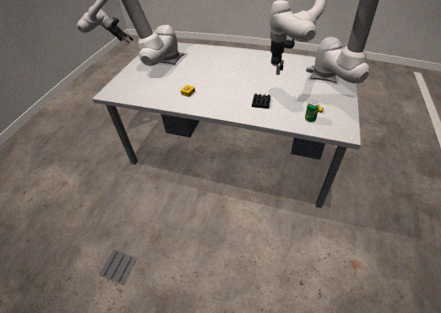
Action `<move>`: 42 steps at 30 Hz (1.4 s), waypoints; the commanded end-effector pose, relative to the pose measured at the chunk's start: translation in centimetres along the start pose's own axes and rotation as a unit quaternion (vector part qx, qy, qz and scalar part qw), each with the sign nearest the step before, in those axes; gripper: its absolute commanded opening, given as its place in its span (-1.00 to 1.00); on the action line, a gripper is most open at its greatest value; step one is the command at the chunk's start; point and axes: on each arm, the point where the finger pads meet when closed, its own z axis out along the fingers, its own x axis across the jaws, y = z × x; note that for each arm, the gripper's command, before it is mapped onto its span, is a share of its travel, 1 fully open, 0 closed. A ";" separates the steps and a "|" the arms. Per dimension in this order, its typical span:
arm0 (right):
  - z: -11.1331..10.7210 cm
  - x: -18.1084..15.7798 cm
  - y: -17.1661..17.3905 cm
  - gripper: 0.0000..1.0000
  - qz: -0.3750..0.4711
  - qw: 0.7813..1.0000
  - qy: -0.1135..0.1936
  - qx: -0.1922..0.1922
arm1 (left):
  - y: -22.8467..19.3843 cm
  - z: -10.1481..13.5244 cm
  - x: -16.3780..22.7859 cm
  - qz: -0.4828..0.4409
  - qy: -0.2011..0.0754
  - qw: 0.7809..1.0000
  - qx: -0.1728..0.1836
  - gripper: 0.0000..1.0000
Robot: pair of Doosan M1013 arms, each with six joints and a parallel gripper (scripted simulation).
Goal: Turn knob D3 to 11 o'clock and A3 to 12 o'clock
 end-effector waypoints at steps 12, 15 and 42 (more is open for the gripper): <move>0.0 0.0 0.0 1.00 0.000 1.000 0.000 0.000 | -0.6 -0.1 -3.1 0.000 0.001 1.000 0.000 1.00; 0.0 0.0 0.0 1.00 0.000 1.000 0.000 0.000 | -0.6 -0.1 -3.1 0.000 0.001 1.000 0.000 1.00; 0.0 0.0 0.0 1.00 0.000 1.000 0.000 0.000 | -0.6 -0.1 -3.1 0.000 0.001 1.000 0.000 1.00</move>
